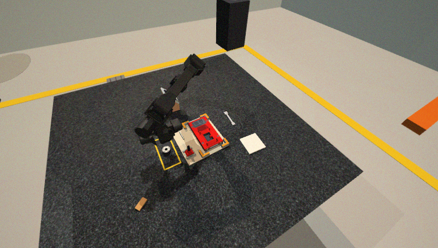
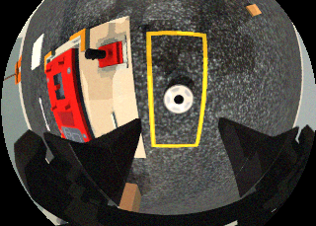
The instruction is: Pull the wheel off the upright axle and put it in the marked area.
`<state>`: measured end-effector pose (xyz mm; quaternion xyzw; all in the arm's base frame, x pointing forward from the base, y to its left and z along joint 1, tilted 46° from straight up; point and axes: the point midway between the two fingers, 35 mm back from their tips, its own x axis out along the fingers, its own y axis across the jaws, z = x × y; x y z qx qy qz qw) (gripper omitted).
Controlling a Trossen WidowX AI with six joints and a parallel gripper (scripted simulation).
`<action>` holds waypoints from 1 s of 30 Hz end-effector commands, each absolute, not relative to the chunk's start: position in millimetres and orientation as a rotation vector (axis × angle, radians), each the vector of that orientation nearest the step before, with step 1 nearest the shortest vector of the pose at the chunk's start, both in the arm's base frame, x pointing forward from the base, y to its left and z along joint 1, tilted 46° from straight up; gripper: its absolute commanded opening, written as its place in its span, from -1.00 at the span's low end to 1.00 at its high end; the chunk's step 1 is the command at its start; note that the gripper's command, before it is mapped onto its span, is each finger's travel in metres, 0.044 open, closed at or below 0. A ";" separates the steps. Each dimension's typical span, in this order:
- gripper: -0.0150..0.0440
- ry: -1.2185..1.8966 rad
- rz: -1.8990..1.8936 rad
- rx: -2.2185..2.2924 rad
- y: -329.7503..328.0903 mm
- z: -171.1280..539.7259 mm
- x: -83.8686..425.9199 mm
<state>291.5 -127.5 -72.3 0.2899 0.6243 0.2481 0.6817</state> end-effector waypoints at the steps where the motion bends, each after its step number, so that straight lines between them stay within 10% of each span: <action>1: 0.97 1.413 0.552 0.658 -130.7 -56.0 264.4; 30: 1.00 1.418 0.558 0.656 -129.1 -22.0 211.1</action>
